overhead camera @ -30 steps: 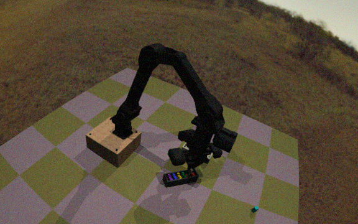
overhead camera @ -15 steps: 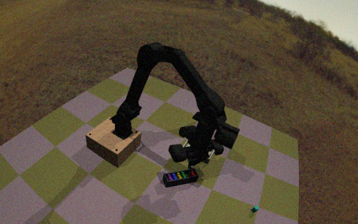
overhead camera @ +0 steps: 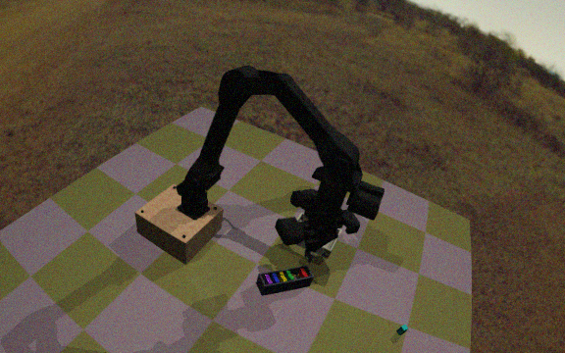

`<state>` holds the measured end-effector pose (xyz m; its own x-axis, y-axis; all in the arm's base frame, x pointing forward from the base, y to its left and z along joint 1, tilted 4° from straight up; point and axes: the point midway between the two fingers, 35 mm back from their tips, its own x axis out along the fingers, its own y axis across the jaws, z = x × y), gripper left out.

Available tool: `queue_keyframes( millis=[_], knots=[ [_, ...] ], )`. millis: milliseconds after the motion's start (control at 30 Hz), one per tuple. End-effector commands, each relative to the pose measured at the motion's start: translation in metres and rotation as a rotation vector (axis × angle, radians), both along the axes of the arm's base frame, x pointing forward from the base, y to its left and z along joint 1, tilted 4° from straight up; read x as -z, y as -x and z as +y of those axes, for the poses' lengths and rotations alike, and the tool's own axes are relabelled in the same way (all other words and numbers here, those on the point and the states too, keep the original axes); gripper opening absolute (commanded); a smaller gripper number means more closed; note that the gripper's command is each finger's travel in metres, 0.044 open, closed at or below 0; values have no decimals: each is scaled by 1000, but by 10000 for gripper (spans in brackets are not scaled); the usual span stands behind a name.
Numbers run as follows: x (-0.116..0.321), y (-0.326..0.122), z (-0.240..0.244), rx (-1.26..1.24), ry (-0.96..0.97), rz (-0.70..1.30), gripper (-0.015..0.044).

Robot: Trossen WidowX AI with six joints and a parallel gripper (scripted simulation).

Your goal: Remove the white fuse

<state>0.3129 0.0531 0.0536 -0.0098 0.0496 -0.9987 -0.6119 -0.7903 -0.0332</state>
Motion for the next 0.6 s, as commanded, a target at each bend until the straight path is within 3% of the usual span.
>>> queue_keyframes(
  millis=[0,567],
  knots=[
    [-1,0,20,4,-1,2,0],
    [-7,22,115,4,-12,5,0]
  ],
)
